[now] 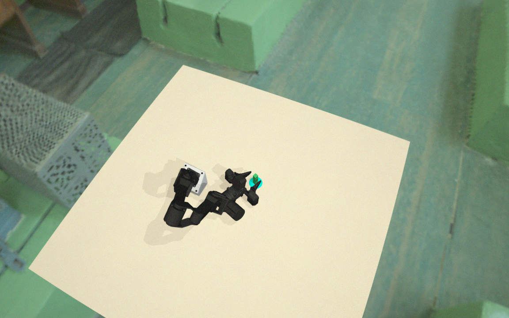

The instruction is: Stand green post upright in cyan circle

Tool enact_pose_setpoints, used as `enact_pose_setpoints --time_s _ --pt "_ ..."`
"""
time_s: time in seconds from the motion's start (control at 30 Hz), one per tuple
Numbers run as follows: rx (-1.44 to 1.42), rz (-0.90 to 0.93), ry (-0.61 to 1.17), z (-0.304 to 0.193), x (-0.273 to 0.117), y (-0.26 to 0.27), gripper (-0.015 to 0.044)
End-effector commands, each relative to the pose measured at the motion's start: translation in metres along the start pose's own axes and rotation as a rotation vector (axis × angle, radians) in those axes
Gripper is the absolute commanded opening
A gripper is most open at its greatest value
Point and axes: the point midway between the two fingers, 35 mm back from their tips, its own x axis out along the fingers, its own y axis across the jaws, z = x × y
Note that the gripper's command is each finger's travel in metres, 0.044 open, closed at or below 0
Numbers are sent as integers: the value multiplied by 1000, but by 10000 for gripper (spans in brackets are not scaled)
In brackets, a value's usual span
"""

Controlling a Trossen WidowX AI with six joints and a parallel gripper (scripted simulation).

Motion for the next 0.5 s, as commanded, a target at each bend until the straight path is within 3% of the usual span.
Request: enact_pose_setpoints --time_s 0.0,0.47 --pt "-5 -1 -5 1 0 -1 390" --pt "-10 2 -3 54 -5 -6 400"
